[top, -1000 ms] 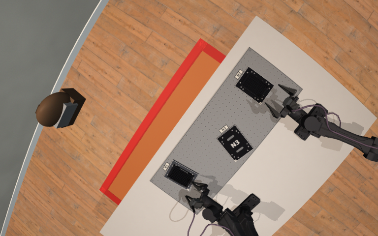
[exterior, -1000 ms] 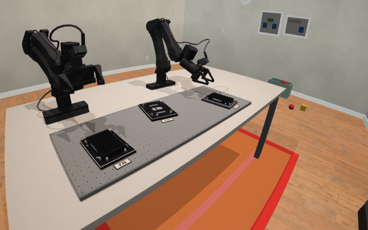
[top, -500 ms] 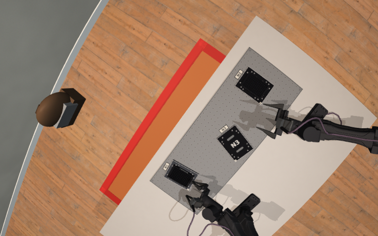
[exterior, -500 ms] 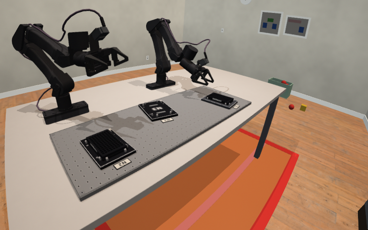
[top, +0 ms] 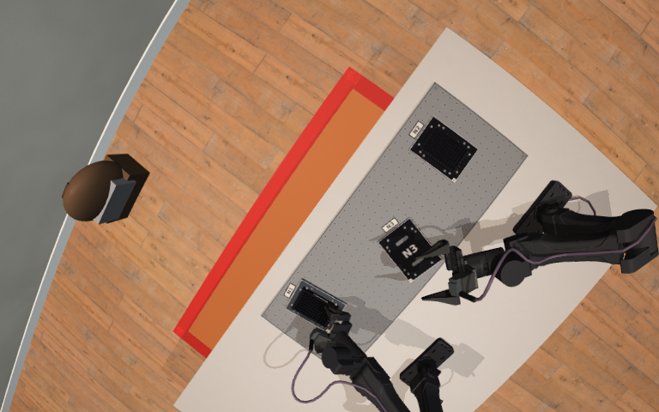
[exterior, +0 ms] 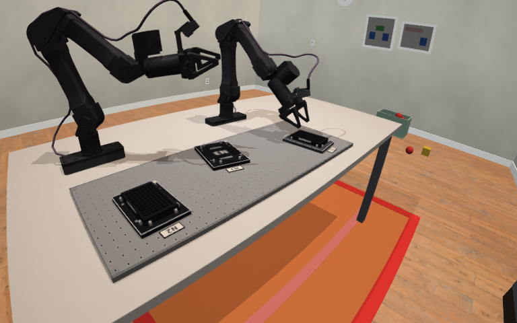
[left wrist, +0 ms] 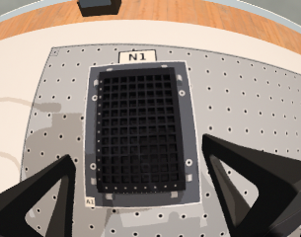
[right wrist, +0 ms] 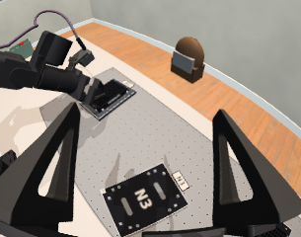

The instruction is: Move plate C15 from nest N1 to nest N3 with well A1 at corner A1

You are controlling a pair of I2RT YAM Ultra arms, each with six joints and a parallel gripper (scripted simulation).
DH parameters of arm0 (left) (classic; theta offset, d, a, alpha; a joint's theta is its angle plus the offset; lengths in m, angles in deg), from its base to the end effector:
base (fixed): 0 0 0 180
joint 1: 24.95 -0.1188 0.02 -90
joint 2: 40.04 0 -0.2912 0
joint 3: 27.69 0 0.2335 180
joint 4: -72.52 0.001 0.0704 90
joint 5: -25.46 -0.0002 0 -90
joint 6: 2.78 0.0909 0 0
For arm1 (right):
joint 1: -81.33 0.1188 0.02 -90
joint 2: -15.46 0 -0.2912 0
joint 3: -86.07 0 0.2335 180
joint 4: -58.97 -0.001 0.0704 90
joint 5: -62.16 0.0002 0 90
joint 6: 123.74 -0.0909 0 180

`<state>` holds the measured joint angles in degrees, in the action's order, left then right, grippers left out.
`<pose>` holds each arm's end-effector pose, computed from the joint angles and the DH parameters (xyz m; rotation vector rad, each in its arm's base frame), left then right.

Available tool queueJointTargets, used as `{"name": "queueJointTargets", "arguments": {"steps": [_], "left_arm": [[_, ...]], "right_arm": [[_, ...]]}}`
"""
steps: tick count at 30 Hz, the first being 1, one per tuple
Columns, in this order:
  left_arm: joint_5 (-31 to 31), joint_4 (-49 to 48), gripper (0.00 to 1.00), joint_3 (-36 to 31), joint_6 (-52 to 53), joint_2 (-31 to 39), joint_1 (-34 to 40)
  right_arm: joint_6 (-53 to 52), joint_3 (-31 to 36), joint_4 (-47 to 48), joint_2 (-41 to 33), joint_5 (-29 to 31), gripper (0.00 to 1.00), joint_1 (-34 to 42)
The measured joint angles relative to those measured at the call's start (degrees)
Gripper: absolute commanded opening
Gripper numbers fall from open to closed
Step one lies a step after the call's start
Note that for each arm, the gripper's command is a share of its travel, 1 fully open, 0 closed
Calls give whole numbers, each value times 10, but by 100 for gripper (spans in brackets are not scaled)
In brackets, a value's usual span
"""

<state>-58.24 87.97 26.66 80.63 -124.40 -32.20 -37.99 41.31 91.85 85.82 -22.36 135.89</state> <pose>0.3024 0.0495 0.1771 -0.3374 2.3380 0.1355 0.1758 0.2337 0.3124 -0.5594 1.3817 0.7680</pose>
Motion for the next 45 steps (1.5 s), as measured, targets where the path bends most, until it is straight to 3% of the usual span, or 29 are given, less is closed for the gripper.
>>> {"name": "queueJointTargets", "arguments": {"steps": [8,25,32,45], "left_arm": [[-17,203,100,204,14,-126,-5],[-53,563,100,554,47,-343,-17],[-62,644,100,606,60,-391,-27],[-62,657,100,615,64,-401,-29]], "right_arm": [[4,-68,44,152,-29,100,84],[5,-110,81,209,-45,100,127],[5,-111,81,209,-45,100,127],[5,-111,81,209,-45,100,127]]}}
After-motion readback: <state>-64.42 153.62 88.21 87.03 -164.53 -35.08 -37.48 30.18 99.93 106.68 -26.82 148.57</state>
